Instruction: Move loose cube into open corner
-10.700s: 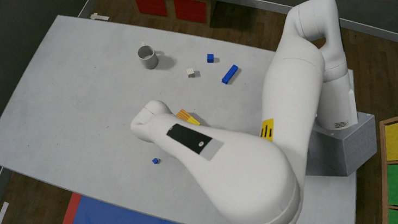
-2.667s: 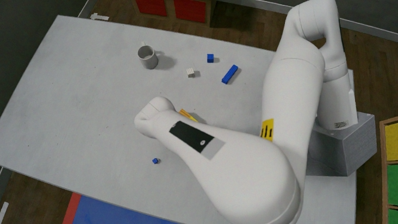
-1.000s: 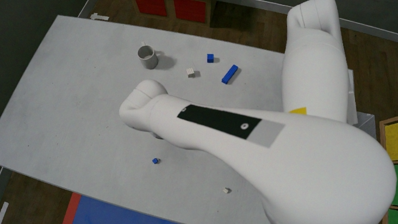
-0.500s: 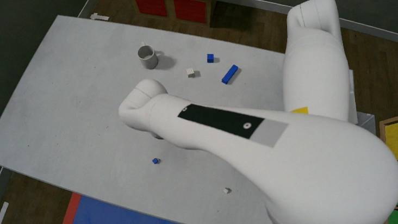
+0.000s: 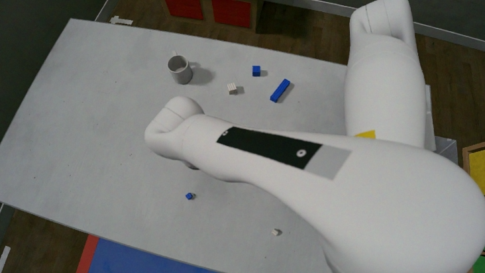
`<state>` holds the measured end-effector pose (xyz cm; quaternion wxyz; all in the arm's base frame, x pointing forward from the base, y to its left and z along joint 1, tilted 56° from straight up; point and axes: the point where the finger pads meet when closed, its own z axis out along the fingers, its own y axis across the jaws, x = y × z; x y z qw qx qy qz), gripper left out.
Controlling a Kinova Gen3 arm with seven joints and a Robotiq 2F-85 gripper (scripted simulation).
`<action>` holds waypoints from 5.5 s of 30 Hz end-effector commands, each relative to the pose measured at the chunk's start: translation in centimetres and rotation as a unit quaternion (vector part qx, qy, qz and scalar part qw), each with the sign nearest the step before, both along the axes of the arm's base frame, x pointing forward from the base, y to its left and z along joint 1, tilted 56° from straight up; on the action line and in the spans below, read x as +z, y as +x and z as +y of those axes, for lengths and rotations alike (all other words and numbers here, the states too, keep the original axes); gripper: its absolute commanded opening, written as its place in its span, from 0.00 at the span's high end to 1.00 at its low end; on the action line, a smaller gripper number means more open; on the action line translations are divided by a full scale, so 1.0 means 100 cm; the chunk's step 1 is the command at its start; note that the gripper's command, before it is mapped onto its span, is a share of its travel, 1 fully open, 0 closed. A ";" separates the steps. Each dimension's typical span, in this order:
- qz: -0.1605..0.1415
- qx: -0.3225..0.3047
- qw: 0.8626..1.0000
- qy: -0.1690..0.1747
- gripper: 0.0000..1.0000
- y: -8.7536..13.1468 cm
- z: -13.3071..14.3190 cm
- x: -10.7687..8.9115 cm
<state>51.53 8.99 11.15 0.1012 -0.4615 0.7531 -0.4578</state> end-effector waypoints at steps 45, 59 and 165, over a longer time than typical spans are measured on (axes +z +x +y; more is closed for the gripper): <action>0.237 0.213 0.920 -0.227 0.46 -0.047 -0.023 -0.023; 0.374 0.342 0.783 -0.362 0.46 -0.074 -0.039 -0.032; 0.419 0.390 0.712 -0.406 0.46 -0.028 -0.098 -0.088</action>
